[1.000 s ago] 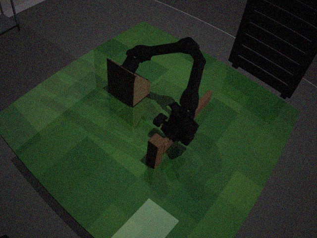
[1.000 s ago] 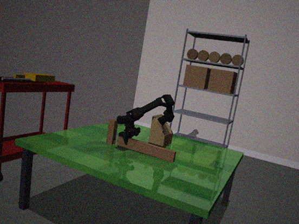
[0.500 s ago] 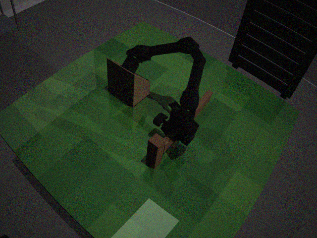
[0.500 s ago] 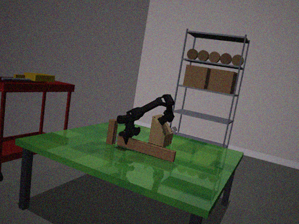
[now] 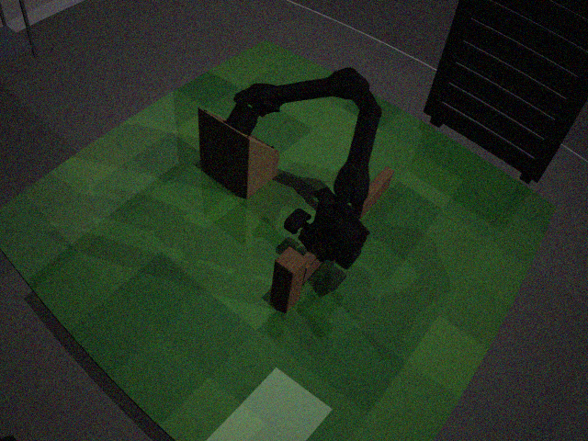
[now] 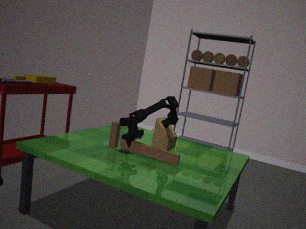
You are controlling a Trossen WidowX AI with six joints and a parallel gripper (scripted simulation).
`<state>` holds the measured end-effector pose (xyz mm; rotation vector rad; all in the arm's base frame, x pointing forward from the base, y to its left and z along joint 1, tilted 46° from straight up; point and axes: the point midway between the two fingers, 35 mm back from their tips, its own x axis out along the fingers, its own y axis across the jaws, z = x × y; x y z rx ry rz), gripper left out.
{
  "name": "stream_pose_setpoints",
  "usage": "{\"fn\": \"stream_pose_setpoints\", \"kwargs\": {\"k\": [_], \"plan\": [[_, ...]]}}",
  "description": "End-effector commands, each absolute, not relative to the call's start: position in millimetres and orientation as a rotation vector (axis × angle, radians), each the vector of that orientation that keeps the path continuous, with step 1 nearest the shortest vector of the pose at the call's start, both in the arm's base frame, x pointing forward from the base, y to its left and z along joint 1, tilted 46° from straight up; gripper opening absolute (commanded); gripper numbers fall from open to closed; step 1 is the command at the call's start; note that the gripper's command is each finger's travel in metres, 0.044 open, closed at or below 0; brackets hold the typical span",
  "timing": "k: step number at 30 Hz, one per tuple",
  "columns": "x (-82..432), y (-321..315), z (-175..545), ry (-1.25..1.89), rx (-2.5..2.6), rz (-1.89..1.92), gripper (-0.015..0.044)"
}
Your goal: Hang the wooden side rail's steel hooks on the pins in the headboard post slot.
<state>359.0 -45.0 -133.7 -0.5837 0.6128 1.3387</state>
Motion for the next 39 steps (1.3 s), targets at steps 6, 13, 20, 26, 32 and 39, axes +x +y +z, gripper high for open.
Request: {"fn": "stream_pose_setpoints", "kwargs": {"k": [6,13,20,26,32,39], "plan": [[361.9,-52.4,-127.0,0.602,-0.6,1.324,0.0],[361.8,-53.3,-126.2,0.602,-0.6,1.324,0.0],[361.6,-54.1,-125.4,0.602,-0.6,1.324,0.0],[361.5,-54.8,-124.7,0.602,-0.6,1.324,0.0],[361.3,-55.5,-124.0,0.602,-0.6,1.324,0.0],[361.2,-56.3,-123.2,0.602,-0.6,1.324,0.0]]}}
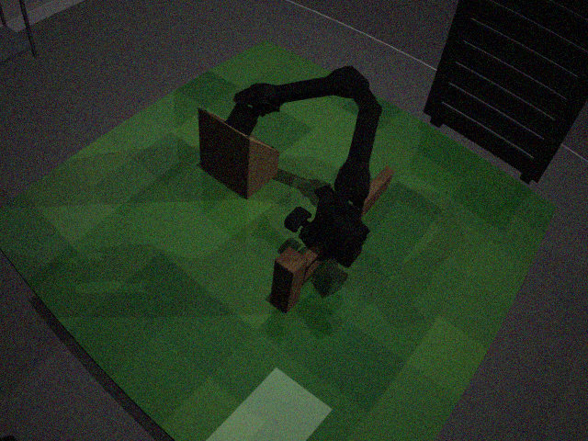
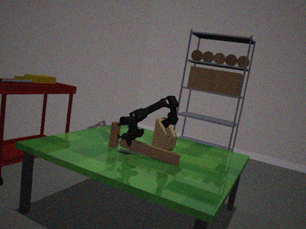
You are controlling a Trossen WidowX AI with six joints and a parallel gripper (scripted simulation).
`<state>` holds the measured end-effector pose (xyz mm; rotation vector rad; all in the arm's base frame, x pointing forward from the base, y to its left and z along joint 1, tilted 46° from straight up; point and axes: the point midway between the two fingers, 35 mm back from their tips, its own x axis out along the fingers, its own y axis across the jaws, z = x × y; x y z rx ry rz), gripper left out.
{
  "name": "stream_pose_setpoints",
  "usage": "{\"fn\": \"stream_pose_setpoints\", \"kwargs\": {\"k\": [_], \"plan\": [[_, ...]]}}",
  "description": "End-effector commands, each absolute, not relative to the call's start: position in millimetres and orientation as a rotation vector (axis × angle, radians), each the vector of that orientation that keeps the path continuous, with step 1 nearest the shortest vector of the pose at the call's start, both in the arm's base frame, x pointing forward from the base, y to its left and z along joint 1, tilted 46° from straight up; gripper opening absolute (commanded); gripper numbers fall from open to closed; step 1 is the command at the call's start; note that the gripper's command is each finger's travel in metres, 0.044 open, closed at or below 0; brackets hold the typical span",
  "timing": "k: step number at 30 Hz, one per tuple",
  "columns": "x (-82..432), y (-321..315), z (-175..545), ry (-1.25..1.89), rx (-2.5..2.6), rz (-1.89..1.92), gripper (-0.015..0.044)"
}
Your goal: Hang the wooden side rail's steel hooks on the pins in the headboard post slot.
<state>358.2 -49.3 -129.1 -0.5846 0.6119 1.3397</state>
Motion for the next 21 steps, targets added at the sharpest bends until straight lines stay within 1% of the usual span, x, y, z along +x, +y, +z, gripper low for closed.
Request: {"fn": "stream_pose_setpoints", "kwargs": {"k": [1,21], "plan": [[361.1,-56.4,-123.0,0.602,-0.6,1.324,0.0],[360.7,-58.8,-120.7,0.602,-0.6,1.324,0.0]]}}
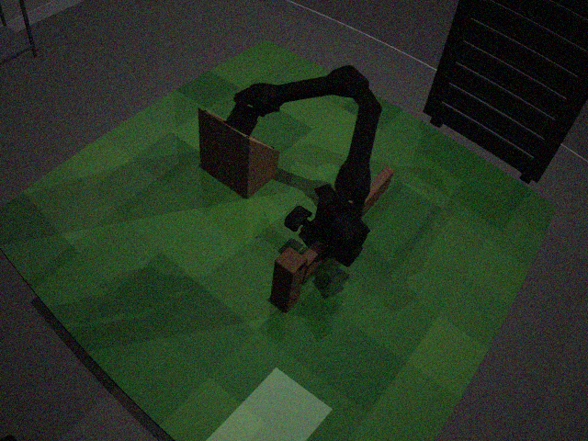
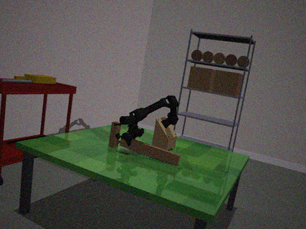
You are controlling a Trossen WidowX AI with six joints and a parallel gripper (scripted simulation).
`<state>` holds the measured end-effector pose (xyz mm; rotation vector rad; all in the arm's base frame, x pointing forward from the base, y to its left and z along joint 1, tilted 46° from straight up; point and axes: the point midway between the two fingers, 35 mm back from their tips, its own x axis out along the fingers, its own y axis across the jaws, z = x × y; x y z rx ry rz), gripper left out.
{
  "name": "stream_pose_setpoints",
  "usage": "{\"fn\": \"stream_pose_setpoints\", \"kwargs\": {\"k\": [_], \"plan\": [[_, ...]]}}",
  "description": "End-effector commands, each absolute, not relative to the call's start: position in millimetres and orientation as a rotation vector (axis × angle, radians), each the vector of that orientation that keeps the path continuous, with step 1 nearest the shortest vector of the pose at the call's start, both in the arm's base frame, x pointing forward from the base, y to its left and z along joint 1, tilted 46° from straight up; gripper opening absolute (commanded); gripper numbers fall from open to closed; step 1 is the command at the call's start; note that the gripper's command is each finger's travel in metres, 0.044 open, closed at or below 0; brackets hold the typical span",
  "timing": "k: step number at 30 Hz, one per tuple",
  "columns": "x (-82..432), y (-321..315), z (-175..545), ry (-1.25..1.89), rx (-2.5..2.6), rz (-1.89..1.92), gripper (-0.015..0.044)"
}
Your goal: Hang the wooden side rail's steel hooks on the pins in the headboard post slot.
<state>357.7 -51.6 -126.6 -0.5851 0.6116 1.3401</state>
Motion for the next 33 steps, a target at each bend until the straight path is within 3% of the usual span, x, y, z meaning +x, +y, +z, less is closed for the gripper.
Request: {"fn": "stream_pose_setpoints", "kwargs": {"k": [1,33], "plan": [[360.6,-58.9,-120.6,0.602,-0.6,1.324,0.0],[359.9,-62.7,-116.8,0.602,-0.601,1.324,0.0]]}}
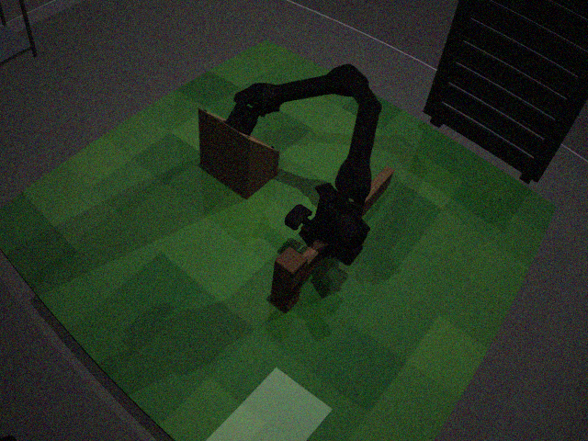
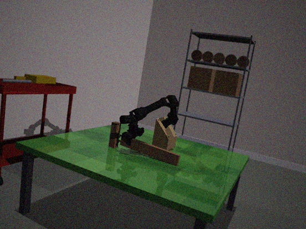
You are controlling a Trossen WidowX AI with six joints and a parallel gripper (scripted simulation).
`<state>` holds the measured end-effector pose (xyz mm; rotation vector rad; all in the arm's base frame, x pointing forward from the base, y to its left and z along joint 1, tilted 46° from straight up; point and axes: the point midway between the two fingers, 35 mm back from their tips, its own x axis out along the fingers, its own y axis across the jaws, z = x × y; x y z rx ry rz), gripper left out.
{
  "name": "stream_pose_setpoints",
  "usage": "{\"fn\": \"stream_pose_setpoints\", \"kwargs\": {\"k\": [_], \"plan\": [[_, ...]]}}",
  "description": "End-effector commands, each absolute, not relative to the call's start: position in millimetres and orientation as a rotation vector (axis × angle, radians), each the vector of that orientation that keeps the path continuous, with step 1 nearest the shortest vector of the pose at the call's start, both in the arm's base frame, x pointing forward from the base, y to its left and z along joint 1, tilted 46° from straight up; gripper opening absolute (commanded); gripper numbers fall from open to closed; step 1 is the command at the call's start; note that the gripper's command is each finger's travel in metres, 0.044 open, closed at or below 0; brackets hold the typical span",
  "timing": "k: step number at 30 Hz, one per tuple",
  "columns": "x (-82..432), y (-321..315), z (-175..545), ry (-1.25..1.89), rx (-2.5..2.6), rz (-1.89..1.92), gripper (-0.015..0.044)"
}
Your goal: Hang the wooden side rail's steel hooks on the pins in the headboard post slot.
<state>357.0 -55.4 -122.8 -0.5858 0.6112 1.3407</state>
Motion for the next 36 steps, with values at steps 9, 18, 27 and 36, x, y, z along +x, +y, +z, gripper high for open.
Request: {"fn": "stream_pose_setpoints", "kwargs": {"k": [9,18,27,36], "plan": [[359.7,-63.7,-115.8,0.603,-0.601,1.324,0.0],[360.3,-64.0,-116.6,0.603,-0.601,1.324,0.0],[361.4,-64.1,-118.0,0.602,-0.601,1.323,0.0],[362.4,-64.3,-119.4,0.602,-0.601,1.323,0.0]]}}
